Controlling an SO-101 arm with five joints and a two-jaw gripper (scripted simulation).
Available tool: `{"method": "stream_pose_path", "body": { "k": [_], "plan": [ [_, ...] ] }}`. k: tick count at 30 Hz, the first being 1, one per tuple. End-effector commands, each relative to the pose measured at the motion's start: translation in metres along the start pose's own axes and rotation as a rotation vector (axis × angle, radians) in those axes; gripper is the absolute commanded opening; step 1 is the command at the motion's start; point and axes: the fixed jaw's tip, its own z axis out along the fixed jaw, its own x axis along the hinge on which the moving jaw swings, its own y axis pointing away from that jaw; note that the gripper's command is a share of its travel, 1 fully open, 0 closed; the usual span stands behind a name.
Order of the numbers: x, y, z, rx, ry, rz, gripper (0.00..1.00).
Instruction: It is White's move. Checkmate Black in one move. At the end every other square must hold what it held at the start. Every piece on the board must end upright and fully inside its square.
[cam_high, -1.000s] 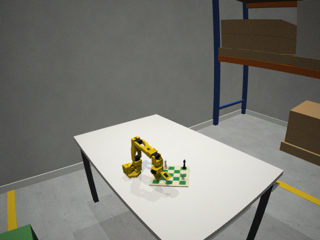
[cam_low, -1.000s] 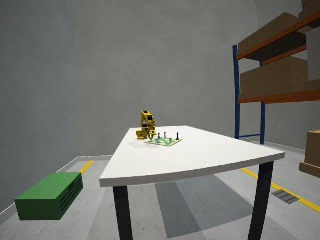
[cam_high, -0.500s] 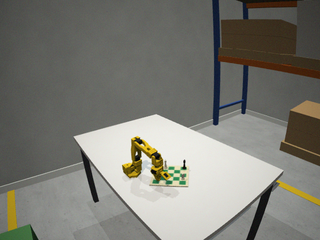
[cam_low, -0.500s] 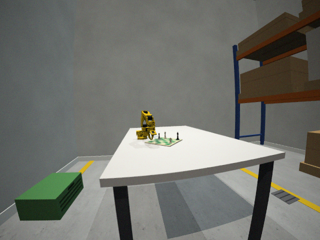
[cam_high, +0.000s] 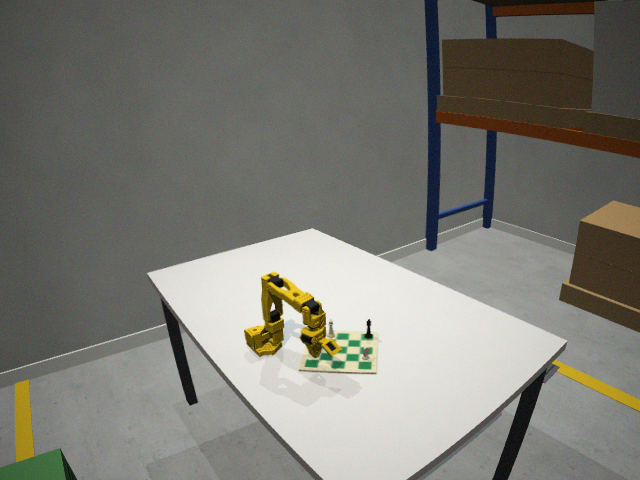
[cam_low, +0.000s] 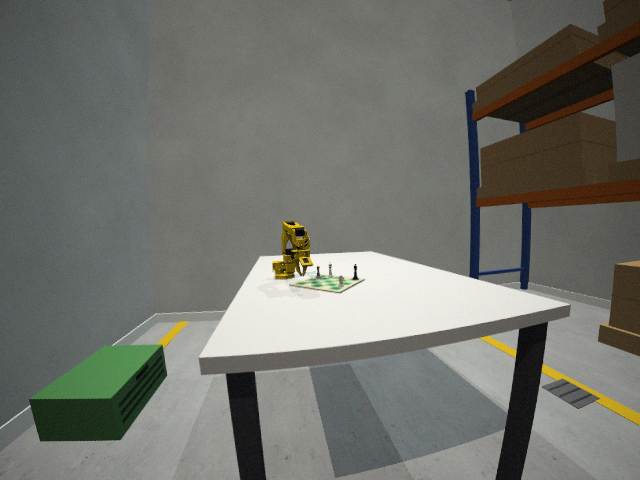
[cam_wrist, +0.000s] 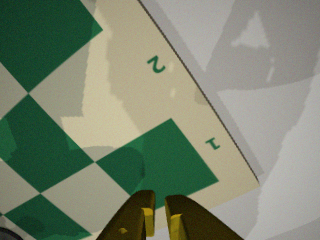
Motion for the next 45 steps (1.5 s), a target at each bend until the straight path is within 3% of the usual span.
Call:
{"method": "stream_pose_path", "body": {
  "k": [1,10,22,32,39,45],
  "plan": [
    [-0.001,-0.002,-0.018,-0.001,-0.01,0.001,0.0],
    [-0.001,-0.002,-0.048,0.0,-0.031,0.002,0.0],
    [0.0,0.001,-0.053,0.0,-0.052,-0.012,0.0],
    [0.02,0.043,-0.066,-0.023,-0.196,-0.232,0.04],
    [0.061,0.087,-0.071,-0.117,-0.39,-0.535,0.09],
    [0.084,0.104,-0.068,-0.196,-0.485,-0.693,0.11]
  ]
}}
